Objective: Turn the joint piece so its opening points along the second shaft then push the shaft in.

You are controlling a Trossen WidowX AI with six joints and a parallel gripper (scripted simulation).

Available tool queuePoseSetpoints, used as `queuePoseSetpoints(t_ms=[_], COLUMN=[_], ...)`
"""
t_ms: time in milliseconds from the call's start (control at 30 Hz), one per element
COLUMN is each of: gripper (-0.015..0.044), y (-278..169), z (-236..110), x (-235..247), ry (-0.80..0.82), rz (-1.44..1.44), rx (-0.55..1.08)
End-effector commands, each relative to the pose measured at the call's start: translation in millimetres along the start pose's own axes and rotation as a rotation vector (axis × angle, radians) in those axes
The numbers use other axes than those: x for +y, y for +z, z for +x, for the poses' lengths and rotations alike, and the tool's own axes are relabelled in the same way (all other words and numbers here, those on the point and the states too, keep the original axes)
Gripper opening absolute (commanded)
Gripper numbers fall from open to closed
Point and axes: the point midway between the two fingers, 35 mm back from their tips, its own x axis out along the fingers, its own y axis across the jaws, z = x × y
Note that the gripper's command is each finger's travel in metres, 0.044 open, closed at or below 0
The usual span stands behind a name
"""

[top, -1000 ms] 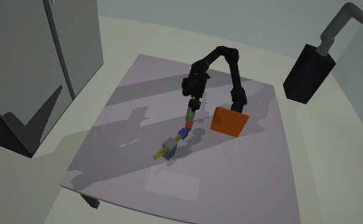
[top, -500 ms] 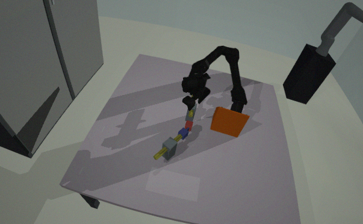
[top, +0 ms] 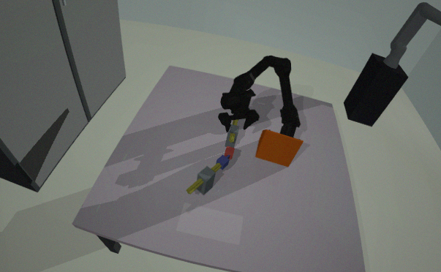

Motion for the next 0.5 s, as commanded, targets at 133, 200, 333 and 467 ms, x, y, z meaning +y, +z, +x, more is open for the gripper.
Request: queuePoseSetpoints(t_ms=[133, 200, 333, 467], gripper=[0.044, 0.044, 0.044, 0.044], y=[1.6, 1.9, 2.5, 3.1], z=[3.5, 4.4, 6.0, 7.5], x=[-1.5, -1.7, -2.1, -2.6], ry=[0.009, 0.011, 0.013, 0.015], rz=[0.26, 0.326, 0.456, 0.581], rx=[0.023, 0.028, 0.038, 0.048])
